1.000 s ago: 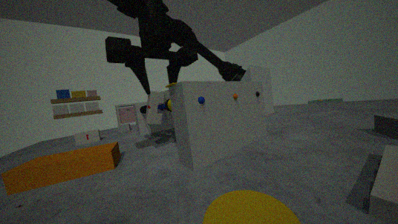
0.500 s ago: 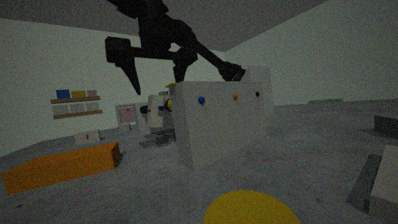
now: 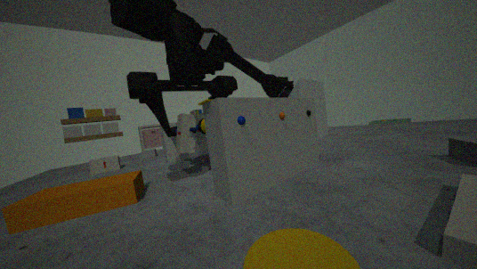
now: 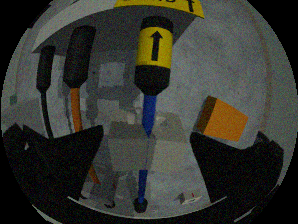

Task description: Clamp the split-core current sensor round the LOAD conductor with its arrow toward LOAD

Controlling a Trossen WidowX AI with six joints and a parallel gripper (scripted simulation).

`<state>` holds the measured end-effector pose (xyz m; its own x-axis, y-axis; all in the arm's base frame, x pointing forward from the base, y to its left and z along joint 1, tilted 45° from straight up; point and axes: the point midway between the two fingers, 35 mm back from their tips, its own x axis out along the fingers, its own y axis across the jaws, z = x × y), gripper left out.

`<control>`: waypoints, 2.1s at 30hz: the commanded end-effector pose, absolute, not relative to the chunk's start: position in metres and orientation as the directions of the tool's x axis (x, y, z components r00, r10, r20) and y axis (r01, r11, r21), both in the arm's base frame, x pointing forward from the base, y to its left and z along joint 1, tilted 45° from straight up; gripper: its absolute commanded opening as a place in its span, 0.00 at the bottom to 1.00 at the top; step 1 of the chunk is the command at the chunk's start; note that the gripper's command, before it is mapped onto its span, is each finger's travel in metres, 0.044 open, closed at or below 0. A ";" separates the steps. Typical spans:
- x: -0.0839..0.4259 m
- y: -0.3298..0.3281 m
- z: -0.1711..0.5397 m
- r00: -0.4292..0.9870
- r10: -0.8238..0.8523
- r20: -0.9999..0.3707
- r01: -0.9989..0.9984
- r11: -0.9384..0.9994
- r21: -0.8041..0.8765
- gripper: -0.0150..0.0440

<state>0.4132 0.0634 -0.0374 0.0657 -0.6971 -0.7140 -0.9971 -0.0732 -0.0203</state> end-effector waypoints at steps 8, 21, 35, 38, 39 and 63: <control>0.413 0.048 -0.051 0.060 -0.702 -0.710 -0.997 -0.073 -0.012 1.00; 0.414 0.046 -0.054 0.062 -0.699 -0.712 -0.997 -0.071 -0.017 0.93; 0.414 0.046 -0.054 0.062 -0.699 -0.712 -0.997 -0.071 -0.017 0.77; 0.414 0.046 -0.054 0.062 -0.699 -0.712 -0.997 -0.071 -0.017 0.74; 0.414 0.046 -0.054 0.062 -0.699 -0.712 -0.997 -0.071 -0.017 0.70; 0.414 0.046 -0.054 0.062 -0.699 -0.712 -0.997 -0.071 -0.017 0.25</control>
<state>0.4140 0.0463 -0.0537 0.0617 -0.6992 -0.7123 -0.9973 -0.0711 -0.0165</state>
